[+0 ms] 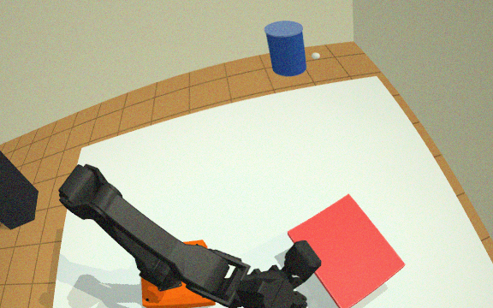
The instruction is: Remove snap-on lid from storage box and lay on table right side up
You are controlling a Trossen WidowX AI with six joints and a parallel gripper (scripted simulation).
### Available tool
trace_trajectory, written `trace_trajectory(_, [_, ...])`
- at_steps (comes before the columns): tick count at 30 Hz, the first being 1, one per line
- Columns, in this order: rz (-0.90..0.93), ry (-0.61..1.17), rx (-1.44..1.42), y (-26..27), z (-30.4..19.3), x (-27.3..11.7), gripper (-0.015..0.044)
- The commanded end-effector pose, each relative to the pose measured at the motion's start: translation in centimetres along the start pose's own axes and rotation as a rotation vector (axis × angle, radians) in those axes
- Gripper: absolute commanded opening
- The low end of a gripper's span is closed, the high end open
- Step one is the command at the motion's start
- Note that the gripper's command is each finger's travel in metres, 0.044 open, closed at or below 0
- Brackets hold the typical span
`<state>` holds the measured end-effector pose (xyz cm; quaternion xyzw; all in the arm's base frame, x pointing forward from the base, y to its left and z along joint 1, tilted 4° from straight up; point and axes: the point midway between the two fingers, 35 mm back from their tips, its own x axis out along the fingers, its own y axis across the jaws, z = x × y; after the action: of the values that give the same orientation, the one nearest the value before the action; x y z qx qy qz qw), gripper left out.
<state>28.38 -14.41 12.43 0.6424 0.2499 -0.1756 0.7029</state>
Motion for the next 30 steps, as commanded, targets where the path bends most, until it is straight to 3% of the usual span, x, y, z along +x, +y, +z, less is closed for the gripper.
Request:
trace_trajectory(1, [-0.008,0.001,0.009,-0.3,0.0,0.8,0.0235])
trace_trajectory(17, [-0.001,0.000,0.012,-0.3,-0.3,3.1,0.0235])
trace_trajectory(20, [-0.001,0.000,0.012,-0.3,-0.3,3.1,0.0156])
trace_trajectory(30, [-0.001,0.000,0.012,-0.3,-0.3,3.1,0.0090])
